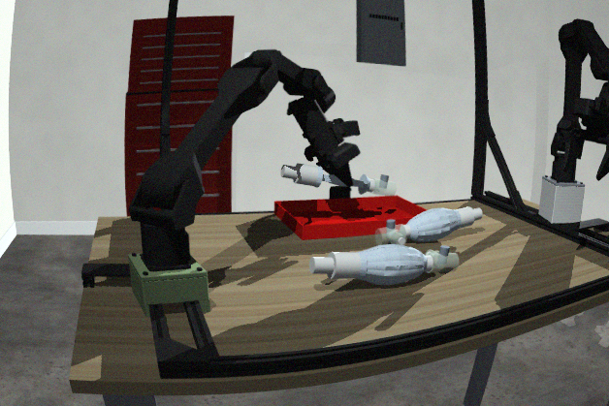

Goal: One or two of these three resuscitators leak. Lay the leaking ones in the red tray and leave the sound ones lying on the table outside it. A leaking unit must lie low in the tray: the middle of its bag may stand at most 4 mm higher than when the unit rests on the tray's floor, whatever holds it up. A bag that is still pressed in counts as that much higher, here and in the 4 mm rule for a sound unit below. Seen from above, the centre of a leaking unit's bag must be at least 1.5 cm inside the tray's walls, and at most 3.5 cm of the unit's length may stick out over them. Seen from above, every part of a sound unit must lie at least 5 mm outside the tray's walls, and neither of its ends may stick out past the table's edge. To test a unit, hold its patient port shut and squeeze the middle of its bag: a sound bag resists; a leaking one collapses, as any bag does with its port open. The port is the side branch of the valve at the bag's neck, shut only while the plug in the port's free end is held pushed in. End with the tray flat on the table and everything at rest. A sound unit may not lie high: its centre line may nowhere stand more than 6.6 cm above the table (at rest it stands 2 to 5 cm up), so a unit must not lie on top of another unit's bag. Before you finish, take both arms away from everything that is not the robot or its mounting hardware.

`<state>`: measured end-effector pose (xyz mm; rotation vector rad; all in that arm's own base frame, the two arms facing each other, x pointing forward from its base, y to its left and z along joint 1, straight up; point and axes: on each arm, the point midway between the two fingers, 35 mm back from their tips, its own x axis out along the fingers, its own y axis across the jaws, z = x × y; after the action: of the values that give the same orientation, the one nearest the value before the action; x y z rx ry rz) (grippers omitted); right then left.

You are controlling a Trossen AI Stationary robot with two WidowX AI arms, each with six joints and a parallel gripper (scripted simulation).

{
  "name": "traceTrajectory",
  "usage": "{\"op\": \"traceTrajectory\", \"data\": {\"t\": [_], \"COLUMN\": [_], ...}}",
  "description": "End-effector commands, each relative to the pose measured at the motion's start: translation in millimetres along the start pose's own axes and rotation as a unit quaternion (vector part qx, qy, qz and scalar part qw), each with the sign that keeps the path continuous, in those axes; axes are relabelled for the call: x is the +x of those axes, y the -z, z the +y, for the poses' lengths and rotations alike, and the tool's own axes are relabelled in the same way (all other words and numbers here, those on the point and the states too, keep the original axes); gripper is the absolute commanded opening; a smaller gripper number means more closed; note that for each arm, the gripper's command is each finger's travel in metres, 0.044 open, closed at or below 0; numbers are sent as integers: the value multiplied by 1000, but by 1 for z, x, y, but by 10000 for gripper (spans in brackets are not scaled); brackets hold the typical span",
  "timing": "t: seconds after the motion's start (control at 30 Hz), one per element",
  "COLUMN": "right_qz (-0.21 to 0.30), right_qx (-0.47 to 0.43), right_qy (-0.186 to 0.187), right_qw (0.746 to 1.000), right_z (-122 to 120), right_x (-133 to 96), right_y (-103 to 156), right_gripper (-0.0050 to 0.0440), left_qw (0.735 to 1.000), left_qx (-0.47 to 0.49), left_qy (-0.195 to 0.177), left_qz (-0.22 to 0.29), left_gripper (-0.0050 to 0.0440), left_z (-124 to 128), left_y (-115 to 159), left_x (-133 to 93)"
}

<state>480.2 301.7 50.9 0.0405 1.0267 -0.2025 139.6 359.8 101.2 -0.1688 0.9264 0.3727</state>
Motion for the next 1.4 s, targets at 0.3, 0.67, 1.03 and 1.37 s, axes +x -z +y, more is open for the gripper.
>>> {"op": "traceTrajectory", "data": {"t": [0.3, 0.67, 1.03, 1.37], "right_qz": [-32, -118, -167, -255], "right_qx": [21, 28, 38, 51], "right_qy": [-22, -141, -190, -269], "right_qw": [999, 982, 967, 928], "right_z": [44, 29, 35, 34], "right_x": [-19, -89, -131, -210], "right_y": [-55, -77, -106, -150], "right_gripper": [0, 0, 0, 0], "left_qw": [1000, 1000, 1000, 1000], "left_qx": [0, 0, 0, 0], "left_qy": [0, -1, -1, -1], "left_qz": [1, 0, -1, -1], "left_gripper": [440, 440, 440, 440], "left_z": [0, 1, 1, 1], "left_y": [1, 0, -1, -1], "left_x": [0, 0, -1, -1]}}
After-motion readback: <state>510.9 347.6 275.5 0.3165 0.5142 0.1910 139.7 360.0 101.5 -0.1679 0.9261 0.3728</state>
